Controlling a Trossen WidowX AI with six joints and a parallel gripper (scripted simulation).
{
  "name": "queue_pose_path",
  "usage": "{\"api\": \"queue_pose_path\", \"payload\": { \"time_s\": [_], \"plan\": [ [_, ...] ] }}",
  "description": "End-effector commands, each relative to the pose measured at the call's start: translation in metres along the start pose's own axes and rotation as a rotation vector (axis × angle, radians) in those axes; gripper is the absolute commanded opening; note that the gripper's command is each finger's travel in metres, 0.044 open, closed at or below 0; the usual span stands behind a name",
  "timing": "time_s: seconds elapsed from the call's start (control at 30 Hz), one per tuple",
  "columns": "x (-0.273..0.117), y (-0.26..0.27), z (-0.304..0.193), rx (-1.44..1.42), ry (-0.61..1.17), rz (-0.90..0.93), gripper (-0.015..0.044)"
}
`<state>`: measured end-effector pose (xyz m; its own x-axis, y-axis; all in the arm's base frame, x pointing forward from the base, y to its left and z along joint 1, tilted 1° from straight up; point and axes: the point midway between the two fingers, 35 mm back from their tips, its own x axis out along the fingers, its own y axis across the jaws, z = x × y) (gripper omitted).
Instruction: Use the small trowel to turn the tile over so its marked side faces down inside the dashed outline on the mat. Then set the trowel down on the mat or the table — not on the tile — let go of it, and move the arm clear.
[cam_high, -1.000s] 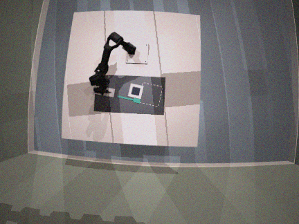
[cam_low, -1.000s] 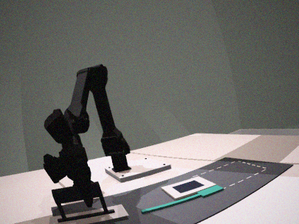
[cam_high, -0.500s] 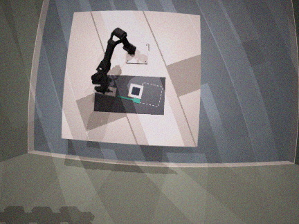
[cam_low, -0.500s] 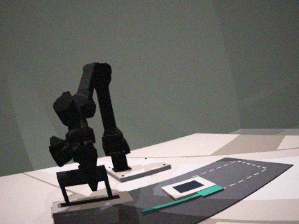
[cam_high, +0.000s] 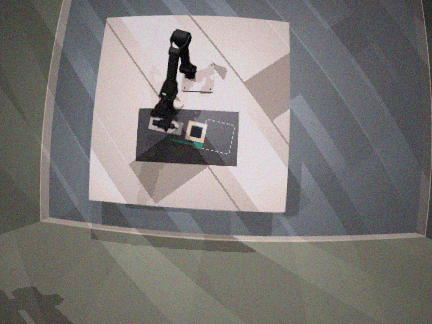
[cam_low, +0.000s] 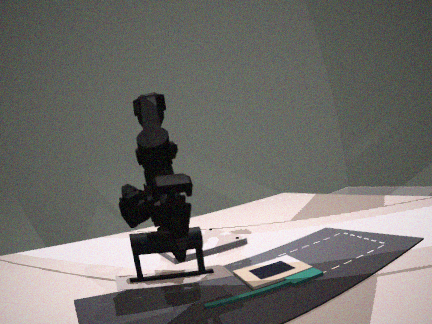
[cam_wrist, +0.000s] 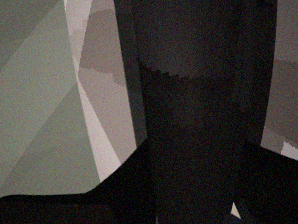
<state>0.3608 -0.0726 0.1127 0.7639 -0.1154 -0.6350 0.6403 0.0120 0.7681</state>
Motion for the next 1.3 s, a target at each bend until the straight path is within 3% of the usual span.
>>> {"api": "queue_pose_path", "payload": {
  "time_s": [0.0,1.27],
  "plan": [
    [-0.012,-0.002,-0.013,-0.003,-0.020,0.034,0.0000],
    [0.013,-0.033,-0.012,-0.005,-0.023,0.035,0.0000]
  ]
}}
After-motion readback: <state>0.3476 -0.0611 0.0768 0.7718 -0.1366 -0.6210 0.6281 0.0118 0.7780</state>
